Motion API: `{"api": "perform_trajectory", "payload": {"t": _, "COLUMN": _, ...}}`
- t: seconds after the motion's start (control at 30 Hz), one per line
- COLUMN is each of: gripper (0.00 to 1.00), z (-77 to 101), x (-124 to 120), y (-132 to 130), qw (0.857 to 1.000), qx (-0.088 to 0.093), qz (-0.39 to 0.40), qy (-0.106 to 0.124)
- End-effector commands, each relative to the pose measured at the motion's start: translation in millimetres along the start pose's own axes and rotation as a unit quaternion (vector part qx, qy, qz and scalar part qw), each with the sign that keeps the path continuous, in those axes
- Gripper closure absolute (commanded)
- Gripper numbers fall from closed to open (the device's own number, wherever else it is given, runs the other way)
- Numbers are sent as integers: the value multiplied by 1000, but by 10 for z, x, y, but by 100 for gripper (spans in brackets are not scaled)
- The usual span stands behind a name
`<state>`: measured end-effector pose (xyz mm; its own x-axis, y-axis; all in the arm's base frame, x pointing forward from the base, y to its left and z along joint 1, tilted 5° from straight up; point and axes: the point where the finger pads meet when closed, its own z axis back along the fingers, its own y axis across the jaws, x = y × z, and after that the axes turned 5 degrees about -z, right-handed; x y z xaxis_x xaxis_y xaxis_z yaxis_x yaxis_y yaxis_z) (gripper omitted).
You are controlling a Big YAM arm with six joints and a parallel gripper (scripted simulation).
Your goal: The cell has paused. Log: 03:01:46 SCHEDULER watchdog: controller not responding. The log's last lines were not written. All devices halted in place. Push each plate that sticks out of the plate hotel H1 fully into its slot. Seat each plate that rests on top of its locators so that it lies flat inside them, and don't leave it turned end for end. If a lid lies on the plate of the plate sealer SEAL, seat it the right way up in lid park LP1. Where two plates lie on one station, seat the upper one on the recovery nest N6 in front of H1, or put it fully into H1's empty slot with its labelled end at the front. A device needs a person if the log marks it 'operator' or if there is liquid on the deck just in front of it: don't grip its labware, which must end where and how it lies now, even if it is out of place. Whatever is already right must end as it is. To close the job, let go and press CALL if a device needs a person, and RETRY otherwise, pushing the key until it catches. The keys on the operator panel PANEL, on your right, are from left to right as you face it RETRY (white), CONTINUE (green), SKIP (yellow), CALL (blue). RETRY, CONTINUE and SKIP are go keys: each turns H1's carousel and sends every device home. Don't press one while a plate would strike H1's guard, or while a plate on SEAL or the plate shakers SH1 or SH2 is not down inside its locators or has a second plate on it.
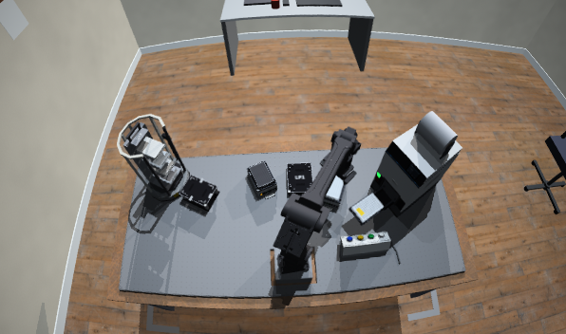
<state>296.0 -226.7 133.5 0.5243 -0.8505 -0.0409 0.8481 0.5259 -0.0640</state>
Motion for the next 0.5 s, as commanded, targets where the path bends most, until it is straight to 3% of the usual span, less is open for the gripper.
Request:
{"api": "perform_trajectory", "payload": {"t": 0.0, "gripper": 0, "z": 145, "x": 335, "y": -63, "qw": 999, "qx": 10, "qz": -40, "qy": -26}}
{"api": "perform_trajectory", "payload": {"t": 0.47, "gripper": 0, "z": 143, "x": 554, "y": -422, "qw": 999, "qx": 7, "qz": -29, "qy": -27}}
